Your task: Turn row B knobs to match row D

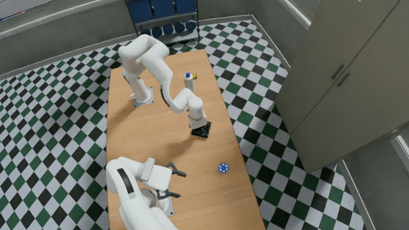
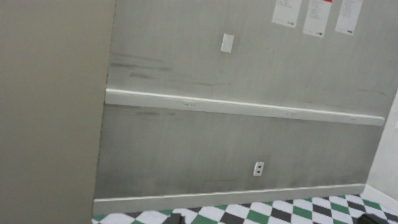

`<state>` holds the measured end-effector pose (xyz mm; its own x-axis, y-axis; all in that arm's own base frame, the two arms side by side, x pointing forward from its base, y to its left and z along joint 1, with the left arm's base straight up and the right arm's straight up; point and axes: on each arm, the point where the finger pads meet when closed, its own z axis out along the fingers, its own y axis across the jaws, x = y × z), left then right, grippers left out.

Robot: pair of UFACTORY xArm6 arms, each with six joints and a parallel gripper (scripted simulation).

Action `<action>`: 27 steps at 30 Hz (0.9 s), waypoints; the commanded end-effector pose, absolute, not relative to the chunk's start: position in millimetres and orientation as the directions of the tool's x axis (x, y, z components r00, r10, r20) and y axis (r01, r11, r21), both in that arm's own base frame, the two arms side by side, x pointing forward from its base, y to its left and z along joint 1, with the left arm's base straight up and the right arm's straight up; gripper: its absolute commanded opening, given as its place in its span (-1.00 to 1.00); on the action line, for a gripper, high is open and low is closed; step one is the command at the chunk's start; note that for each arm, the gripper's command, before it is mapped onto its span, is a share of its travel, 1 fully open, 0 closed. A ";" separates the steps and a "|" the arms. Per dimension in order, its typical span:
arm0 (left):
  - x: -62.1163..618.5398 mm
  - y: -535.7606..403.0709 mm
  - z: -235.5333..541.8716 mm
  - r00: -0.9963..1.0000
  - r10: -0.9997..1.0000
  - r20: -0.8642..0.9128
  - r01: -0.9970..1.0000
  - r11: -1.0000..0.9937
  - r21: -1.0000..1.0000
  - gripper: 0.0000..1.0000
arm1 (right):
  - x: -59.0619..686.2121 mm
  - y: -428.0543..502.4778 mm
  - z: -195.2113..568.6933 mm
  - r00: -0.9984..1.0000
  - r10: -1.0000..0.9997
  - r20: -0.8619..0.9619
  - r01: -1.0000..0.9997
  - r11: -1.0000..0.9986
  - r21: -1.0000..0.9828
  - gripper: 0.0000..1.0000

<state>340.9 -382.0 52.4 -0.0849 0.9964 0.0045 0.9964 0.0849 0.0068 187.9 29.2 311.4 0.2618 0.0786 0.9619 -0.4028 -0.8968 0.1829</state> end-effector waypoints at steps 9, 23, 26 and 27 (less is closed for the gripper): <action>342.0 -383.2 54.3 0.185 0.983 -0.003 0.983 -0.185 0.004 -0.81 | 187.8 29.4 311.9 0.262 0.077 0.962 -0.403 -0.897 0.182 1.00; 342.0 -383.2 54.3 0.416 0.909 -0.002 0.909 -0.416 0.004 -0.81 | 187.8 29.4 311.9 0.262 0.077 0.962 -0.403 -0.897 0.182 1.00; 342.0 -383.2 54.3 0.427 0.904 -0.002 0.904 -0.427 0.004 -0.81 | 187.8 29.4 311.9 0.262 0.077 0.962 -0.403 -0.897 0.182 1.00; 342.0 -383.2 54.3 0.438 0.899 -0.002 0.899 -0.438 0.004 -0.81 | 187.8 29.4 311.9 0.262 0.077 0.962 -0.403 -0.897 0.182 1.00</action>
